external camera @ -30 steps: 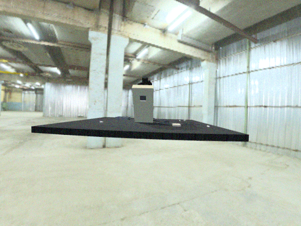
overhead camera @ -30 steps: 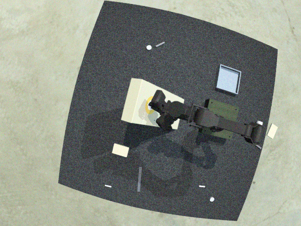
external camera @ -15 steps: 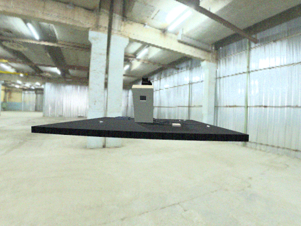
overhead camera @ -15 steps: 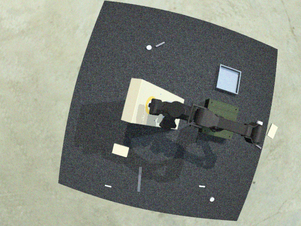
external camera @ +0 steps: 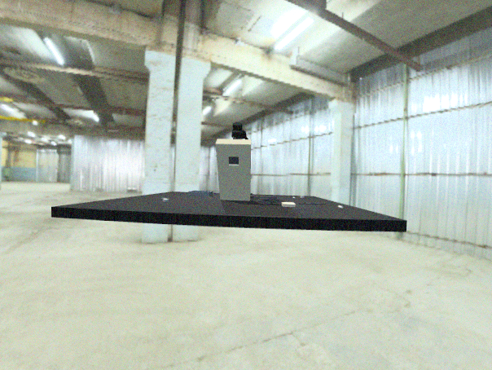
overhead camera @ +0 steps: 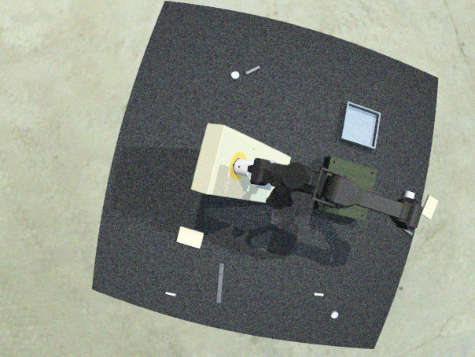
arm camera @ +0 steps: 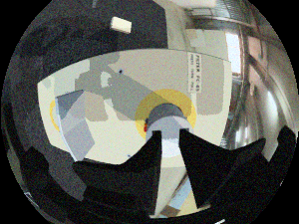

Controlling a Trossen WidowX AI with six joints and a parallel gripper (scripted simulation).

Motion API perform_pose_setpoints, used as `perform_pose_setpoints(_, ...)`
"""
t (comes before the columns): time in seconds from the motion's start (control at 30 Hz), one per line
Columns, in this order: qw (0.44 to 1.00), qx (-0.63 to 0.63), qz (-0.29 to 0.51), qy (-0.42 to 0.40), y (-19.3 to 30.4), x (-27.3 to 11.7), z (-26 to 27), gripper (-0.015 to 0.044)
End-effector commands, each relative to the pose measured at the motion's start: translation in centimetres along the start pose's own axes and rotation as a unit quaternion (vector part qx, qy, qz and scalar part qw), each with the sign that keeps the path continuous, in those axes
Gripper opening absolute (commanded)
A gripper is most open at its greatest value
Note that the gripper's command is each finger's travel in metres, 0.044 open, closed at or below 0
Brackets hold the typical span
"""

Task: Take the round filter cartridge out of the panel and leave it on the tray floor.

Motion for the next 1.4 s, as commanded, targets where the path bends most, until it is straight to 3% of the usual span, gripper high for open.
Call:
perform_pose_setpoints(0.0,1.000,0.008,0.005,0.003,0.1,-1.9,0.0,0.0000)
perform_pose_setpoints(0.97,1.000,0.010,0.005,0.001,-2.4,-1.7,7.2,0.0000)
perform_pose_setpoints(1.1,1.000,0.009,0.004,-0.006,-2.2,-1.7,6.6,0.0091)
perform_pose_setpoints(1.37,1.000,0.009,0.004,-0.005,-2.3,-1.7,6.7,0.0091)
Point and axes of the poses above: the point midway between the two fingers, 35 mm back from their tips, its own x axis out along the fingers, its own z axis across the jaws, y = z × x, the point moved 6 cm from there along -x, back along the fingers, and after that the axes turned 15 degrees about -x, right-handed, at the moved point
